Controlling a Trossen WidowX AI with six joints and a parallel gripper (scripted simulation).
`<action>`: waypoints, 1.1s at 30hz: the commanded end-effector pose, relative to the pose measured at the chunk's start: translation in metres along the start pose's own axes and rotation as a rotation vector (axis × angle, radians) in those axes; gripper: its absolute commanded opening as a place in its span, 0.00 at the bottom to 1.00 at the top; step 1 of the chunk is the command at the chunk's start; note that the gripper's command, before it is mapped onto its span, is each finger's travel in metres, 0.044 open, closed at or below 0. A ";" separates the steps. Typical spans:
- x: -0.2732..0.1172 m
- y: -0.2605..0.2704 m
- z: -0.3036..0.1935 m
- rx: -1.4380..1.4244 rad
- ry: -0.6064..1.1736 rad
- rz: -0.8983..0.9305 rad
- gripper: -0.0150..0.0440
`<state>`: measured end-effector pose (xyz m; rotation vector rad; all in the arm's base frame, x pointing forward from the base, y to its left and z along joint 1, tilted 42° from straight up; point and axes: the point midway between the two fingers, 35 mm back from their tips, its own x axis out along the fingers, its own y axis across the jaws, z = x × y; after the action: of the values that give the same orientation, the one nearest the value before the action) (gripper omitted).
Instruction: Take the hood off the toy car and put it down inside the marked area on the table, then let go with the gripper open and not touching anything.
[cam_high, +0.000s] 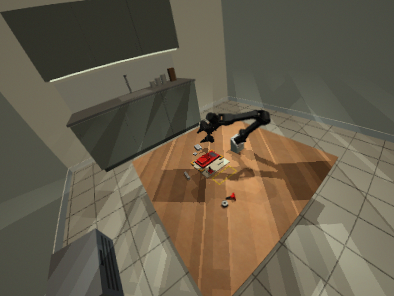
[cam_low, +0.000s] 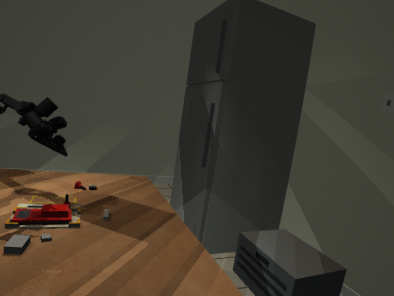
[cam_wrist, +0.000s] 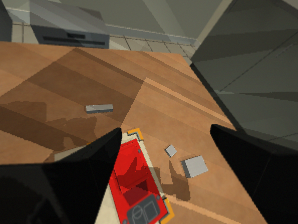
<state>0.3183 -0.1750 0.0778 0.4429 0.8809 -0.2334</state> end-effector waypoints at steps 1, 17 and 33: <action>0.021 0.007 -0.010 -0.060 0.139 0.061 1.00; 0.087 0.038 -0.076 -0.221 0.683 0.419 1.00; 0.099 0.046 -0.101 -0.235 0.808 0.541 1.00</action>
<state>0.3257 -0.0900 -0.0417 0.5471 1.5146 0.5774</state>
